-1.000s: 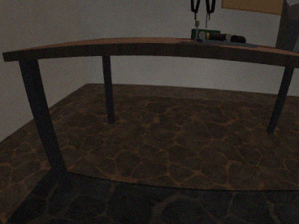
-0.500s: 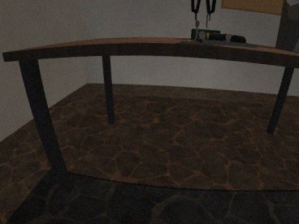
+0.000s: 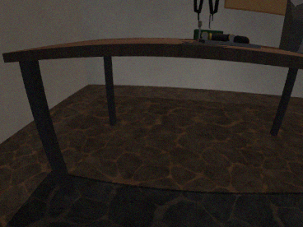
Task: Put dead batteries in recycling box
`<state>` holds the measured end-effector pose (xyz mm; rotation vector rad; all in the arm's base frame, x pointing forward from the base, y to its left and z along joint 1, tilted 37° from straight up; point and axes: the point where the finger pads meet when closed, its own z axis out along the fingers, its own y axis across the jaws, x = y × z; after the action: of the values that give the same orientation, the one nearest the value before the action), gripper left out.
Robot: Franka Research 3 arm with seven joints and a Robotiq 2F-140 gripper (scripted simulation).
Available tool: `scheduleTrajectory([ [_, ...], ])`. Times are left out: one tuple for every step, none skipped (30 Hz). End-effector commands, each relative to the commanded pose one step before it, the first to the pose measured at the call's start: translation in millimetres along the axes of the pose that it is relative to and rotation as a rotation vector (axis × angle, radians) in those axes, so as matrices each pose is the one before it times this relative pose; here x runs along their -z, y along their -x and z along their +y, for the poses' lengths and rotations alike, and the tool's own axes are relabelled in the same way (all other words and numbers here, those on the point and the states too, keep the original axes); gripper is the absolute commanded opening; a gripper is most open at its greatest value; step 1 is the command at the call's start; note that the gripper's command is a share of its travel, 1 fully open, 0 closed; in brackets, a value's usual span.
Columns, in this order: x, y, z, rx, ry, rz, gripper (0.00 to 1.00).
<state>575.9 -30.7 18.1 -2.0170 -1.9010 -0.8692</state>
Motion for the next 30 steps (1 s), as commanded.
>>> scheduleTrajectory([
  [0.27,-0.2,0.26,0.00233,0.00258,-0.00142,0.29],
  [0.0,0.0,0.0,0.0,0.0,0.0,0.29],
  [0.0,0.0,0.0,0.0,0.0,0.0,0.29],
  [0.0,0.0,0.0,0.0,0.0,0.0,0.29],
  [0.0,0.0,0.0,0.0,0.0,0.0,0.29],
  [0.0,0.0,0.0,0.0,0.0,0.0,0.29],
  [0.0,0.0,0.0,0.0,0.0,0.0,0.29],
  [0.0,0.0,0.0,0.0,0.0,0.0,0.29],
  [0.0,0.0,0.0,0.0,0.0,0.0,0.29],
  [0.0,0.0,0.0,0.0,0.0,0.0,0.29],
  [0.0,0.0,0.0,0.0,0.0,0.0,0.29],
  [0.0,0.0,0.0,0.0,0.0,0.0,0.29],
  [-0.12,0.0,0.0,0.0,0.0,0.0,0.29],
  [-0.71,0.0,0.0,0.0,0.0,0.0,0.29],
  [-1.65,0.0,0.0,0.0,0.0,0.0,0.29],
  [-2.68,0.0,-0.01,-0.00001,0.0,0.0,0.29],
  [-3.6,0.0,0.01,0.00001,0.0,0.0,0.29],
  [-4.28,0.0,0.0,0.0,0.0,0.0,0.29],
  [-4.63,0.0,0.0,0.0,0.0,0.0,0.29],
  [-4.61,0.0,0.0,0.0,0.0,0.0,0.29],
  [-4.22,0.0,0.0,0.0,0.0,0.0,0.29],
  [-3.52,0.0,-0.01,-0.00001,0.0,0.0,0.29],
  [-2.59,0.0,0.01,0.00001,0.0,0.0,0.29],
  [-1.59,0.0,0.0,0.0,0.0,0.0,0.29],
  [-0.69,0.0,0.0,0.0,0.0,0.0,0.29],
  [-0.11,0.0,0.0,0.0,0.0,0.0,0.29],
  [0.0,0.0,0.0,0.0,0.0,0.0,0.29],
  [0.0,0.0,0.0,0.0,0.0,0.0,0.29],
  [0.0,0.0,0.0,0.0,0.0,0.0,0.29],
  [0.0,0.0,0.0,0.0,0.0,0.0,0.29],
])
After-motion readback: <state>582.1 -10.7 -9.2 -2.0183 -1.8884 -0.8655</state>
